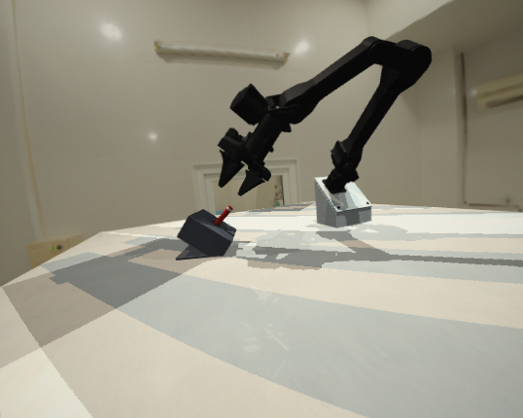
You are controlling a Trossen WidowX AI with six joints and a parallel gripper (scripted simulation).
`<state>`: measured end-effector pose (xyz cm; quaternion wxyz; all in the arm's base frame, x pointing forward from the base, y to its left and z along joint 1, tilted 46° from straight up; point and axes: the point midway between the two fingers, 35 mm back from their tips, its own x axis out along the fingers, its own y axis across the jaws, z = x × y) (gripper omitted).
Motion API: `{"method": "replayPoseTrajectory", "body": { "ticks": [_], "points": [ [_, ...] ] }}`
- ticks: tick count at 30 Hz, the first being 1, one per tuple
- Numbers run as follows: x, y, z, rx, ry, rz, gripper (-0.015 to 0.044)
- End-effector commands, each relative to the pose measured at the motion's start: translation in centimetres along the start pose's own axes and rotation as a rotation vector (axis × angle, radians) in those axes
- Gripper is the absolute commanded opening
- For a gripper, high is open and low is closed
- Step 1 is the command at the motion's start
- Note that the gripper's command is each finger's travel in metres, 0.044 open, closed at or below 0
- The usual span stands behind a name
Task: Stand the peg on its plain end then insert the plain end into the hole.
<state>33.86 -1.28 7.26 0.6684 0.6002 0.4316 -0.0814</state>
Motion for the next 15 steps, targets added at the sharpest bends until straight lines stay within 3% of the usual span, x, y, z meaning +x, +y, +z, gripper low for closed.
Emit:
{"method": "replayPoseTrajectory", "body": {
  "ticks": [1, 15],
  "points": [
    [-0.6, 0.1, 0.0, -0.003, 0.003, 0.003, 0.044],
    [-2.5, -0.1, 0.1, -0.002, 0.002, 0.003, 0.044]
  ]
}}
